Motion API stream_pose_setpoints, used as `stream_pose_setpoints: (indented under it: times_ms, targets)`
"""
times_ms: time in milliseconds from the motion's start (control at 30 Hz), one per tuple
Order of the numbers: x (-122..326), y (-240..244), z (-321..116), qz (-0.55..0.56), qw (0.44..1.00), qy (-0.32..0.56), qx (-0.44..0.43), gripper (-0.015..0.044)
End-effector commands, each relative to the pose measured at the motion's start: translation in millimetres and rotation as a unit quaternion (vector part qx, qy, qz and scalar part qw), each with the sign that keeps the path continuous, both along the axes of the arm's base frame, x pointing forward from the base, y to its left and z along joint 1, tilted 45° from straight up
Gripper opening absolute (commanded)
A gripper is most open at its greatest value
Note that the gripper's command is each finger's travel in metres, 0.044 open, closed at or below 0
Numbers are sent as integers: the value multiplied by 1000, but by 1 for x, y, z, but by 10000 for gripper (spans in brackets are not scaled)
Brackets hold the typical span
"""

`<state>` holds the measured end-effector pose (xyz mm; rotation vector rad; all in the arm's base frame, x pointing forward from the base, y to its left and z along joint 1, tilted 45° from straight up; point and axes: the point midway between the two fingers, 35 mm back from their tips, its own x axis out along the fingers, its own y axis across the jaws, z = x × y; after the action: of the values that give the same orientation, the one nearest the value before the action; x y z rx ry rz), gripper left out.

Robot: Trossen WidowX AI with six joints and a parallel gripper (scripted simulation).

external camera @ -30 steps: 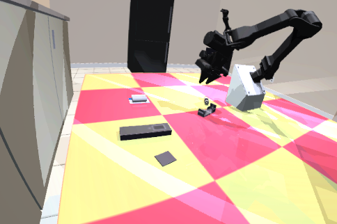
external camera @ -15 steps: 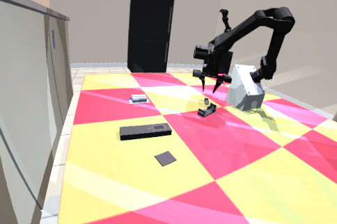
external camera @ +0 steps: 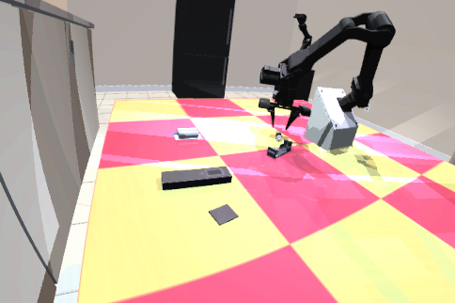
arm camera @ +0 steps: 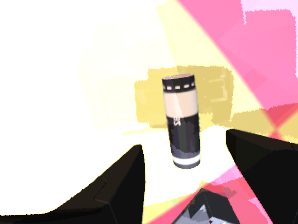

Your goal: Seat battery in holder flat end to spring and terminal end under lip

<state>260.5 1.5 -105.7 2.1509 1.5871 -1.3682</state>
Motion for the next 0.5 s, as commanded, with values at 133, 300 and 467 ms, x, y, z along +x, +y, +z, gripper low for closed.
stream_pose_setpoints:
  times_ms: [133,300,467]
  targets:
    - [-3,12,-12,-1,1000,7,5,233]
    - [-3,18,-17,-1,1000,7,6,233]
    - [-3,23,-23,-1,1000,8,6,233]
